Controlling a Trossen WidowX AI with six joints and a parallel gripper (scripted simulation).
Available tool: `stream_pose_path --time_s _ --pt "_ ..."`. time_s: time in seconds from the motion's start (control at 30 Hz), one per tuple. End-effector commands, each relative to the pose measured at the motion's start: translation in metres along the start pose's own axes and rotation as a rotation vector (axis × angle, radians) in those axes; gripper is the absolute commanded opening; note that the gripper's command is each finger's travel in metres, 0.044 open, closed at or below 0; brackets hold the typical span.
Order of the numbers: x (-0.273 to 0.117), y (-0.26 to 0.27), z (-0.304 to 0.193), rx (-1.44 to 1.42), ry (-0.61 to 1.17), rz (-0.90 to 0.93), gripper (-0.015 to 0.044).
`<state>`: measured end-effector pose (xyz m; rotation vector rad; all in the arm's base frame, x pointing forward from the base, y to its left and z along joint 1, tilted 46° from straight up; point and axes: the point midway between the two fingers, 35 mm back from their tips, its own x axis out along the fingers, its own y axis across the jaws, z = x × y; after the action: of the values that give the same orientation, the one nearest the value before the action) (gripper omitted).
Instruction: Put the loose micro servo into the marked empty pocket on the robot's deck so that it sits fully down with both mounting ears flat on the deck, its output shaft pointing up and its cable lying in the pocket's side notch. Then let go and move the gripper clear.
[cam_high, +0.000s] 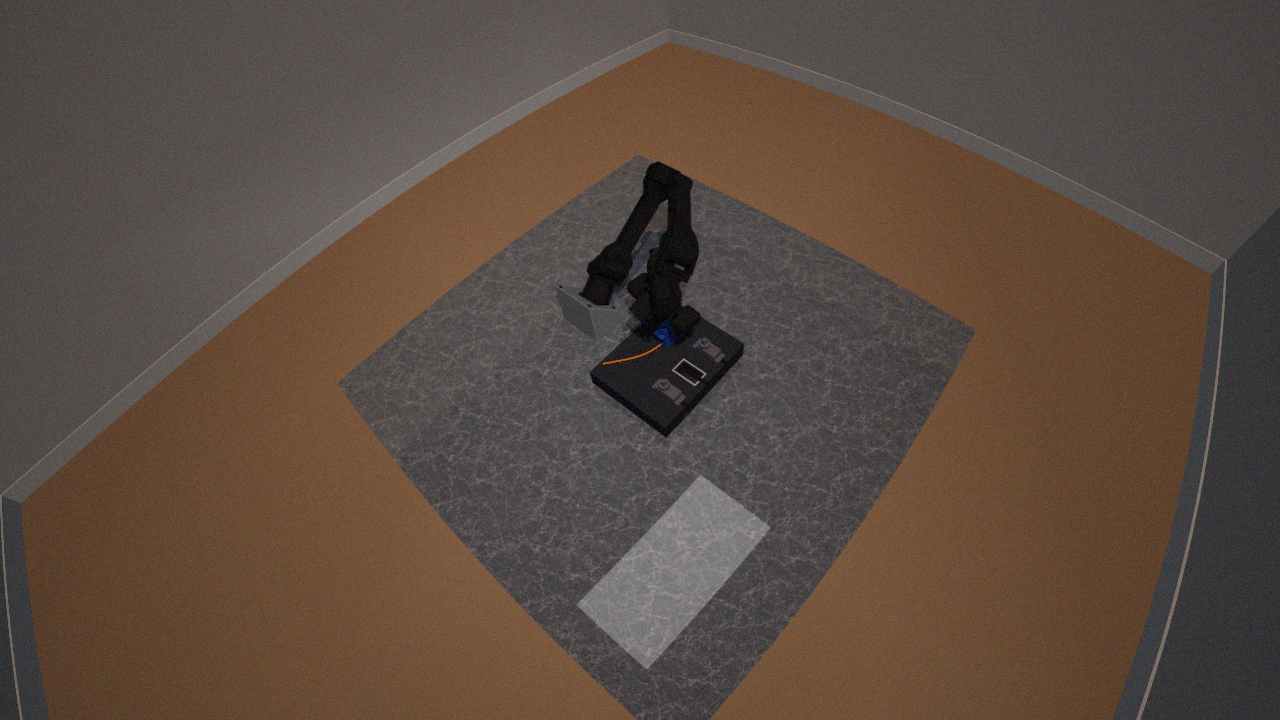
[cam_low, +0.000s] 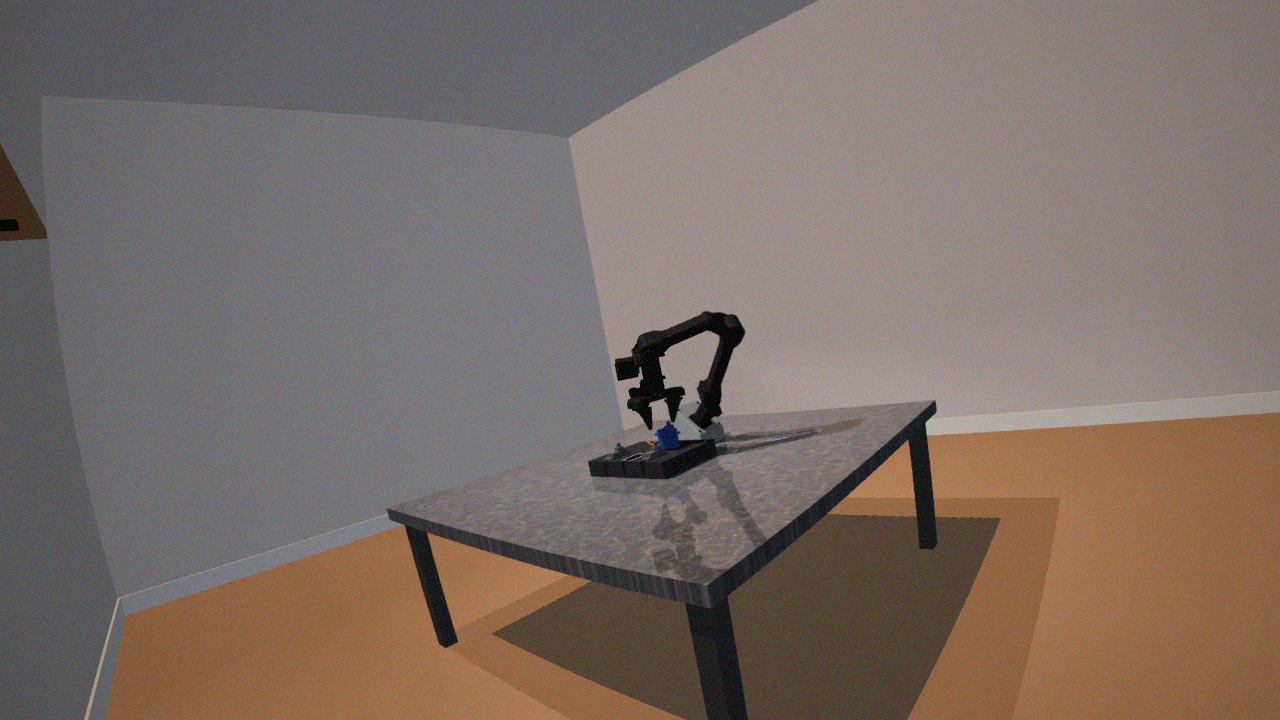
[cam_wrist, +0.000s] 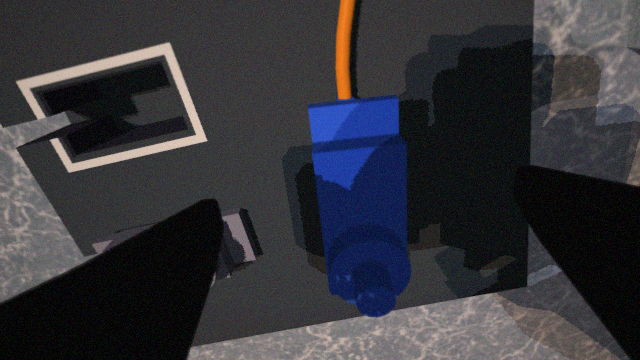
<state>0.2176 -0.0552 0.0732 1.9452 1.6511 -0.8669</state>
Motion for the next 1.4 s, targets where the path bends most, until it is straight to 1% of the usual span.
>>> stream_pose_path --time_s 0.0,0.4,0.77,1.0,1.13,1.27,1.37 --pt "0.004 0.000 -0.001 0.003 0.001 0.004 0.0440" --pt "0.020 0.000 -0.001 0.003 0.002 0.004 0.0440" --pt "0.020 0.000 -0.001 0.003 0.002 0.004 0.0151" --pt "0.020 0.000 -0.001 0.003 0.002 0.004 0.0105" --pt "0.013 0.000 -0.001 0.003 0.001 0.004 0.0000" --pt "-0.006 -0.005 -0.003 0.003 0.001 0.003 0.0000" --pt "-0.010 -0.008 -0.004 0.004 0.001 0.003 0.0000"
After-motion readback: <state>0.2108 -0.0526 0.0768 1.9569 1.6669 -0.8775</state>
